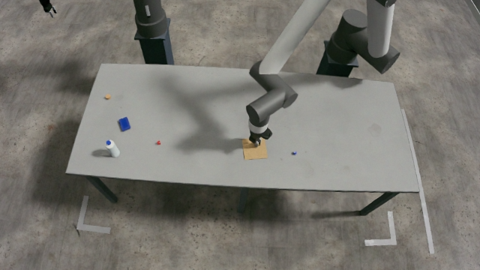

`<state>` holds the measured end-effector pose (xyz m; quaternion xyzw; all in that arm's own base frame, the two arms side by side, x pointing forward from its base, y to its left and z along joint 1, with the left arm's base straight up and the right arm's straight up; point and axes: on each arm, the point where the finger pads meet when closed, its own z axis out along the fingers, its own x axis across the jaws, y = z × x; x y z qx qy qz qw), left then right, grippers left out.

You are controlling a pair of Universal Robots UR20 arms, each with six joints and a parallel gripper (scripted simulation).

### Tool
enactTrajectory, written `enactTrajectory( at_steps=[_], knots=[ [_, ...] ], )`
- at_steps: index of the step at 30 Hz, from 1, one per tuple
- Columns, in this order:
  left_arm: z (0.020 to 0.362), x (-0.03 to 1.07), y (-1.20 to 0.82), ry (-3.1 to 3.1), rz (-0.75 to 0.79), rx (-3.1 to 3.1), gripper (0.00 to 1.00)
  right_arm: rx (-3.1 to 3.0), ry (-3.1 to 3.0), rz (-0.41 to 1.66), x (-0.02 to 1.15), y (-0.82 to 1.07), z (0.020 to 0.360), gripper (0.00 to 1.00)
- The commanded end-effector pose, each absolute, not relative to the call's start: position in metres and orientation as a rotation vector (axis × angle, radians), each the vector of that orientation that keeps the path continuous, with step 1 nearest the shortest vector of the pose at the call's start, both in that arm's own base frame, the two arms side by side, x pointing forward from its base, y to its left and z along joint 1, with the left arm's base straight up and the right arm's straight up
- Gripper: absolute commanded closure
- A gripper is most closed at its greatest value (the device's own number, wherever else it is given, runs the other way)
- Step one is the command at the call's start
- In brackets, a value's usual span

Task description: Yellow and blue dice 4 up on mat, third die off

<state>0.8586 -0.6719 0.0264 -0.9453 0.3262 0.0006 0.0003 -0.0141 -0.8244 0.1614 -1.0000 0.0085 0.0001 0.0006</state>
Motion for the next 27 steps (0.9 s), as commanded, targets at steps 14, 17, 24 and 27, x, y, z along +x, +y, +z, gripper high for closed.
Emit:
enactTrajectory(
  at_steps=[14, 17, 24, 27],
  knots=[
    [0.0236, 0.859, -0.6723, 1.025, 0.0, -2.97, 0.66, -3.141, 0.027, 0.0, -0.014, -0.8248, 0.162, 0.0],
    [0.0236, 0.859, -0.6723, 1.025, 0.0, -2.97, 0.66, -3.141, 0.027, 0.0, -0.014, -0.8248, 0.162, 0.0],
    [0.0236, 0.859, -0.6723, 1.025, 0.0, -2.97, 0.66, -3.141, 0.027, 0.0, -0.014, -0.8248, 0.162, 0.0],
    [0.0236, 0.859, -0.6723, 1.025, 0.0, -2.97, 0.66, -3.141, 0.027, 0.0, -0.014, -0.8248, 0.162, 0.0]
  ],
)
